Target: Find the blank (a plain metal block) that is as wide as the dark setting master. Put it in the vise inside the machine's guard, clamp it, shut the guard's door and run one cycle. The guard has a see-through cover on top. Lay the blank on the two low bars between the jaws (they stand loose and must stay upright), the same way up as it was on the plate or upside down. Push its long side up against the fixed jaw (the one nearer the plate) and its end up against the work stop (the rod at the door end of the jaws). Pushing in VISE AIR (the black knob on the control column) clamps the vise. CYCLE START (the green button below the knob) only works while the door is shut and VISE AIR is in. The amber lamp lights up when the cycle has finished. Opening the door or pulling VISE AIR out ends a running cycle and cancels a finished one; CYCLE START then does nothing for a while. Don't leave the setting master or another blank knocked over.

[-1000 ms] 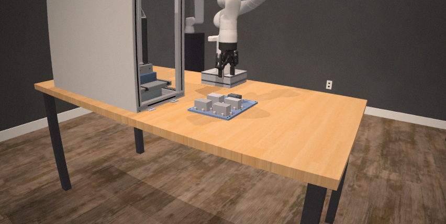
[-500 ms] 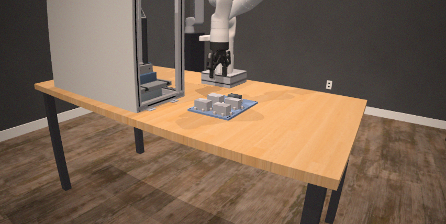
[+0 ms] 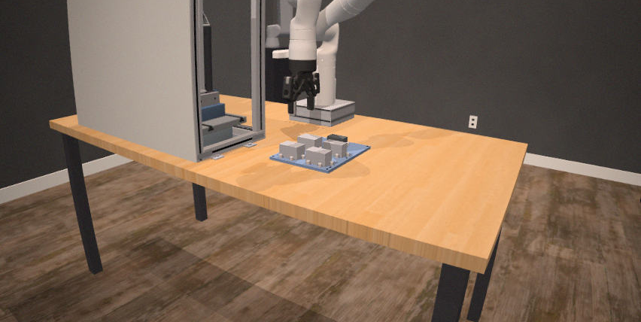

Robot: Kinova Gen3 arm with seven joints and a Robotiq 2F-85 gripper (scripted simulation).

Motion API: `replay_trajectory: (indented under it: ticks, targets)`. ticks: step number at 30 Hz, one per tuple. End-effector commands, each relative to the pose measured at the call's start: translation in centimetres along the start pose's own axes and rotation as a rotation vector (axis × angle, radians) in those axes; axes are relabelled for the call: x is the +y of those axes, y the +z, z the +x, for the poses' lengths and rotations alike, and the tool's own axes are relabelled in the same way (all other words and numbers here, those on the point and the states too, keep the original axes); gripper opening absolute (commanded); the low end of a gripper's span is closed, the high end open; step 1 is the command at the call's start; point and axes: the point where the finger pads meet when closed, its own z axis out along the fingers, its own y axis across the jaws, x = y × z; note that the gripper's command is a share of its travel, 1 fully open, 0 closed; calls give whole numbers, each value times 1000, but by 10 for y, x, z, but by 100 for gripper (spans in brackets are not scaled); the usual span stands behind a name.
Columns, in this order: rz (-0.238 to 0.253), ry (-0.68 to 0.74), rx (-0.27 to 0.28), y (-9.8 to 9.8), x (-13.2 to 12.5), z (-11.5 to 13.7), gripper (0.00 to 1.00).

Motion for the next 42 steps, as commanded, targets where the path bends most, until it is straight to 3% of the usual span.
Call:
replay_trajectory:
  ticks: [1,6,11,23,28,40,42]
  targets:
    - [-12,13,5,2,-2,6,100]
    - [-12,13,5,2,-2,6,100]
    - [-12,13,5,1,-27,14,100]
    - [-12,13,5,1,-27,14,100]
    - [-12,13,5,29,-27,13,100]
    - [-12,13,5,29,-27,13,100]
    - [-14,13,5,39,-26,12,100]
